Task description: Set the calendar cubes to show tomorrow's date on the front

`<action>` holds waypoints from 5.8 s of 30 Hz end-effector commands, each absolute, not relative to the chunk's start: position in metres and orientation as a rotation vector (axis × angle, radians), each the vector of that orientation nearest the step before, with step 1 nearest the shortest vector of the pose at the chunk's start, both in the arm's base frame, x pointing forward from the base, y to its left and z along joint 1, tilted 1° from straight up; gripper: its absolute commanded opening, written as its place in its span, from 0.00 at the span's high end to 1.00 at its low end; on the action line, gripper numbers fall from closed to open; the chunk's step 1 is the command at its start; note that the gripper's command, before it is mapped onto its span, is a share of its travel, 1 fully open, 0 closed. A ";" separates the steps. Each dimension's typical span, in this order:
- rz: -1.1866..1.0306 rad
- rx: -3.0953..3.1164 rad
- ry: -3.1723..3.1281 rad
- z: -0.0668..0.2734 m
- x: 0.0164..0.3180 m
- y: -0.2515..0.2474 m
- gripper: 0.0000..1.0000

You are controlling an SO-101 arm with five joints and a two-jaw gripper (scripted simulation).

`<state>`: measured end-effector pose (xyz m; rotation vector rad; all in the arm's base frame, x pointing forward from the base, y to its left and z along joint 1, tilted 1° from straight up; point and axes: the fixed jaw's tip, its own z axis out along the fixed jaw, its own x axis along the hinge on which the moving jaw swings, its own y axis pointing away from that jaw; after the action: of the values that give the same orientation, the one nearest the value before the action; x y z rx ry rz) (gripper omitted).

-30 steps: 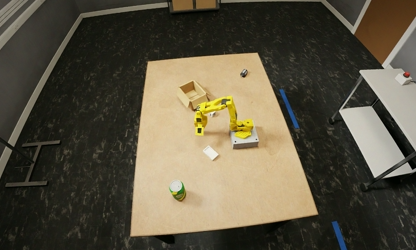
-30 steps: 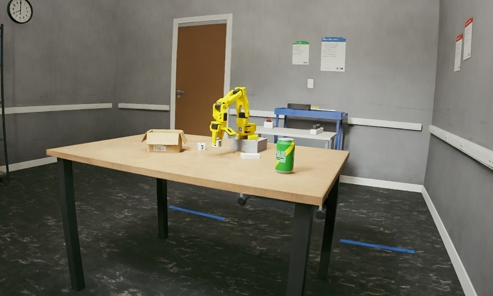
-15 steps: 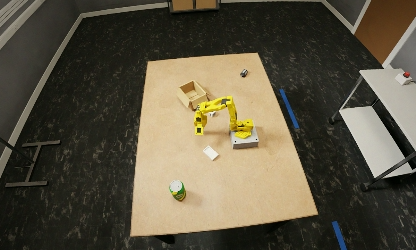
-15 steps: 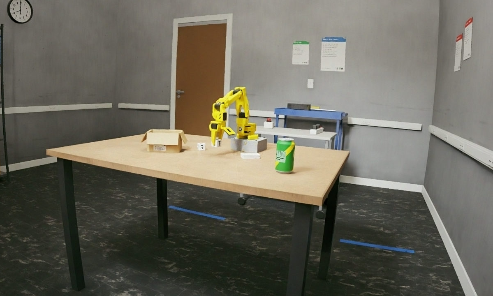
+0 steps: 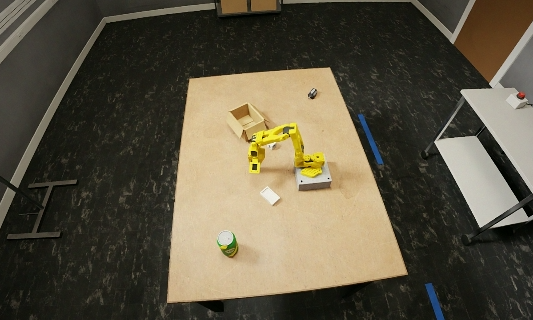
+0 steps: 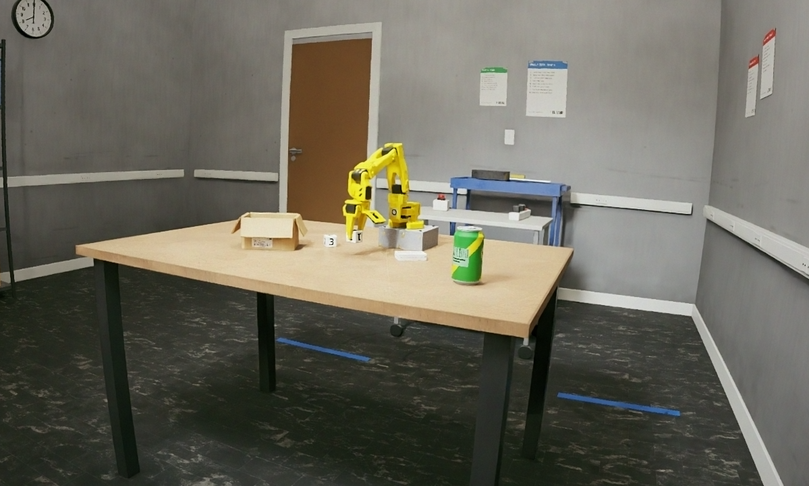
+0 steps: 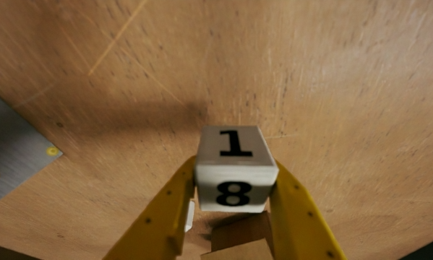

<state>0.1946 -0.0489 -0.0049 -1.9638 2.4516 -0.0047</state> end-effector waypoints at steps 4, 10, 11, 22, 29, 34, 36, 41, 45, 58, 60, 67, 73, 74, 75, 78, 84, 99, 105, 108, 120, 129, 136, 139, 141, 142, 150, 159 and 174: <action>0.005 -1.954 2.463 -0.008 0.194 -0.051 1.00; 0.005 -1.954 2.463 -0.012 0.194 -0.051 1.00; 0.005 -1.954 2.463 -0.012 0.194 -0.051 1.00; 0.005 -1.954 2.463 -0.014 0.194 -0.051 1.00; 0.005 -1.954 2.463 -0.019 0.194 -0.050 1.00; 0.005 -1.954 2.463 -0.020 0.194 -0.050 1.00; 0.005 -1.954 2.463 -0.020 0.194 -0.050 1.00; 0.005 -1.954 2.463 -0.022 0.194 -0.050 1.00; 0.005 -1.954 2.463 -0.024 0.194 -0.050 1.00; 0.005 -1.954 2.463 -0.028 0.194 -0.050 1.00; 0.005 -1.954 2.463 -0.029 0.194 -0.050 1.00; 0.005 -1.954 2.463 -0.032 0.194 -0.050 1.00; 0.005 -1.954 2.463 -0.032 0.194 -0.050 1.00; 0.005 -1.954 2.463 -0.033 0.194 -0.050 1.00; 0.005 -1.954 2.463 -0.034 0.194 -0.050 1.00; 0.005 -1.954 2.463 -0.036 0.194 -0.050 1.00; 0.005 -1.954 2.463 -0.038 0.193 -0.050 1.00; 0.005 -1.954 2.463 -0.044 0.193 -0.050 1.00; 0.005 -1.954 2.463 -0.044 0.193 -0.050 1.00; 0.005 -1.954 2.463 -0.044 0.193 -0.050 0.96; 0.005 -1.954 2.463 -0.044 0.193 -0.050 0.82; 0.005 -1.954 2.463 -0.044 0.193 -0.050 0.79; 0.005 -1.954 2.463 -0.044 0.193 -0.050 0.73; 0.005 -1.954 2.463 -0.044 0.193 -0.050 0.71; 0.005 -1.954 2.463 -0.044 0.193 -0.050 0.69; 0.005 -1.954 2.463 -0.044 0.193 -0.050 0.68; 0.005 -1.954 2.463 -0.044 0.193 -0.050 0.64; 0.005 -1.954 2.463 -0.042 0.194 -0.050 0.64; 0.005 -1.954 2.463 -0.003 0.196 -0.051 0.64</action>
<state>0.1918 -0.0482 -0.0177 -1.9766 2.4678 0.0385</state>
